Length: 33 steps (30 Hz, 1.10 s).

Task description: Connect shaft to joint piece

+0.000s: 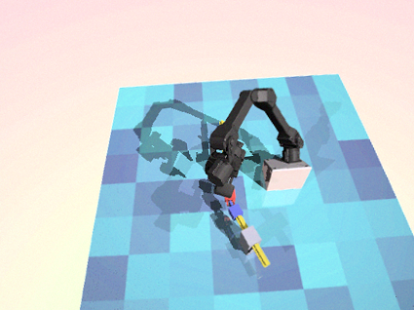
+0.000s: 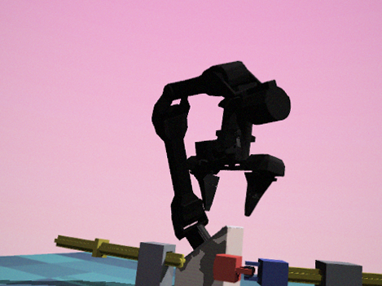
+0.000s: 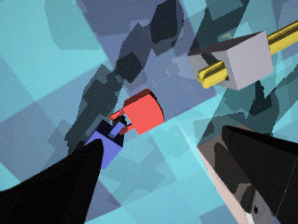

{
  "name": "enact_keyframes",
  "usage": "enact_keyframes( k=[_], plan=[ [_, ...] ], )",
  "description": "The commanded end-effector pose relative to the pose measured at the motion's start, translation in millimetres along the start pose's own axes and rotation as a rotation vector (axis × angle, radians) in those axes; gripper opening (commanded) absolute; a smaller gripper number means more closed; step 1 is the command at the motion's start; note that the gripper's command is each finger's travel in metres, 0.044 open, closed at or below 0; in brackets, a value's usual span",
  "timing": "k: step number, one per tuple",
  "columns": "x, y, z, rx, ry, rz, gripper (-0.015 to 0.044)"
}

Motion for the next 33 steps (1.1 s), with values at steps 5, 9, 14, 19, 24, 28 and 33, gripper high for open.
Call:
enact_keyframes(
  k=[5,9,14,19,24,28,33],
  plan=[
    [0.3,25.1,-6.8,-0.038,0.266,0.016,0.0440],
    [0.9,34.9,-10.1,-0.053,0.380,0.018,0.0440],
    [1.0,35.4,-10.3,-0.054,0.386,0.018,0.0440],
    [-0.2,32.7,-10.9,-0.055,0.349,0.017,0.0440],
    [-7.7,26.2,-20.0,-0.097,0.194,0.059,0.0440],
    [-13.3,20.7,-27.6,-0.128,0.065,0.095,0.0440],
    [-19.7,13.8,-37.3,-0.164,-0.096,0.142,0.0440]
  ],
)
Point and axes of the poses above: the point midway between the two fingers, 35 mm back from their tips, its own y axis back along the fingers, its own z axis across the jaws, x = y × z, the point moved 3 cm from there along y, back along the fingers, and after that the axes turned 1 degree about -y, right-handed, at the moved point
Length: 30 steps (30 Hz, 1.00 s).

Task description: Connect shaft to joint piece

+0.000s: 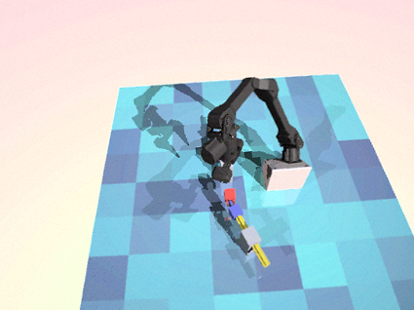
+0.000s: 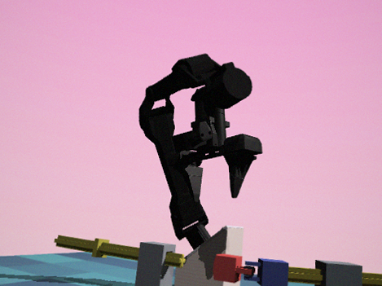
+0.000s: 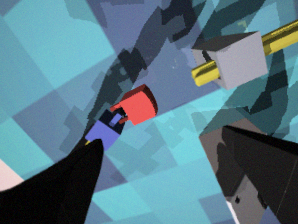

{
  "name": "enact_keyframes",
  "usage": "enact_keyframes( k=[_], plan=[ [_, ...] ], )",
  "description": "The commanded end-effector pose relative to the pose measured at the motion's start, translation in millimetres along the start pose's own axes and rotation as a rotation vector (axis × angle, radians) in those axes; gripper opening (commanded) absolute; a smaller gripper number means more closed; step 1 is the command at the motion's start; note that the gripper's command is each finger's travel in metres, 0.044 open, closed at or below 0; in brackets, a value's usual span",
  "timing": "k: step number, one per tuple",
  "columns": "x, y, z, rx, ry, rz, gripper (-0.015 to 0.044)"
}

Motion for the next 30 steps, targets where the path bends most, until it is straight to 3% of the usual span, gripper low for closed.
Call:
enact_keyframes(
  k=[1,30],
  plan=[
    [-3.9,-5.2,-8.8,-0.031,-0.123,0.034,0.0440],
    [-28.8,-35.4,-69.2,-0.237,-1.043,0.286,0.0440]
  ],
)
Point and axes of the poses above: the point midway between the two fingers, 35 mm back from their tips, its own y axis back along the fingers, its own z axis across the jaws, x = y × z, the point moved 3 cm from there along y, back along the fingers, and after that the axes turned 1 degree about -y, right-handed, at the moved point
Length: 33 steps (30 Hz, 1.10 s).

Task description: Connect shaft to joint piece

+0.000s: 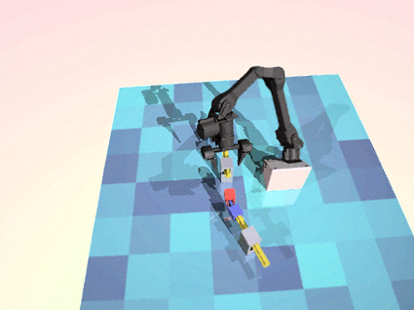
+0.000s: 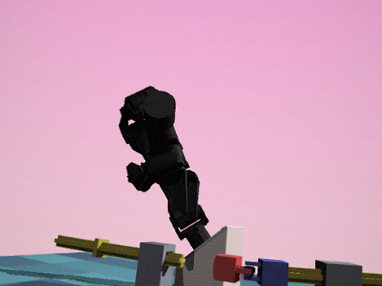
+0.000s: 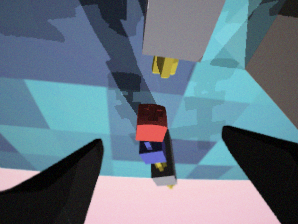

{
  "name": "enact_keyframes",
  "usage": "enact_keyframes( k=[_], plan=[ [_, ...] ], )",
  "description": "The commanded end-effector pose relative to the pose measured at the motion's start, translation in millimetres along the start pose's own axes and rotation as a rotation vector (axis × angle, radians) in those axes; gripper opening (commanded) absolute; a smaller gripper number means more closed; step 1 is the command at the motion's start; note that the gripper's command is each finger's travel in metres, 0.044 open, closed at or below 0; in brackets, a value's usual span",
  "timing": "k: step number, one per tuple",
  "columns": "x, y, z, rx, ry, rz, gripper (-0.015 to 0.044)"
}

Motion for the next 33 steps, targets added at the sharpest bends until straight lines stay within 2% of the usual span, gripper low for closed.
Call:
enact_keyframes(
  k=[1,5,15,33],
  plan=[
    [-8.5,-2.7,-5.1,-0.015,-0.126,0.039,0.0440],
    [-13.8,-3.7,-7.5,-0.027,-0.205,0.063,0.0440],
    [-16.2,-2.6,-7.2,-0.029,-0.185,0.056,0.0440],
    [-82.5,29.2,-7.1,-0.012,0.373,-0.130,0.0440]
  ],
)
Point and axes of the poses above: the point midway between the two fingers, 35 mm back from their tips, its own y axis back along the fingers, its own z axis across the jaws, x = y × z, the point moved 3 cm from there along y, back along the fingers, and after that the axes turned 1 degree about -y, right-handed, at the moved point
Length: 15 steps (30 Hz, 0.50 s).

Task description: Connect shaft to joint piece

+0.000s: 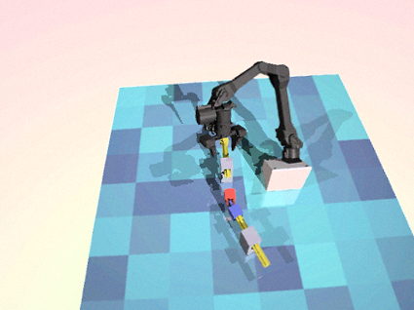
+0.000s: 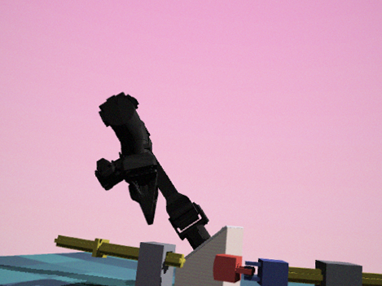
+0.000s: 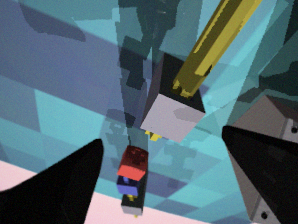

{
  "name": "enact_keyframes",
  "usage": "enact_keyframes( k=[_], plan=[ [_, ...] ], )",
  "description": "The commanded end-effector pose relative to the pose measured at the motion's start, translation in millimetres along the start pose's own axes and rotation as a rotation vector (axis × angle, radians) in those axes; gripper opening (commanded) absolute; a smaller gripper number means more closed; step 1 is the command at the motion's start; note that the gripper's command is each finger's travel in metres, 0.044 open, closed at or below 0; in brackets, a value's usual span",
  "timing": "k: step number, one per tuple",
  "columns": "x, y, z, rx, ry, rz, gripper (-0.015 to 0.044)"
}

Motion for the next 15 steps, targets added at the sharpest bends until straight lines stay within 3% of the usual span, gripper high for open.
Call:
enact_keyframes(
  k=[1,15],
  plan=[
    [-16.4,7.8,-5.3,0.014,0.116,-0.043,0.0440],
    [-67.9,31.3,-31.9,0.132,0.554,-0.153,0.0440]
  ],
)
Point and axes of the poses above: the point midway between the two fingers, 35 mm back from their tips, its own y axis back along the fingers, its own z axis across the jaws, x = y × z, the point moved 3 cm from there along y, back along the fingers, and after that the axes turned 1 degree about -y, right-handed, at the moved point
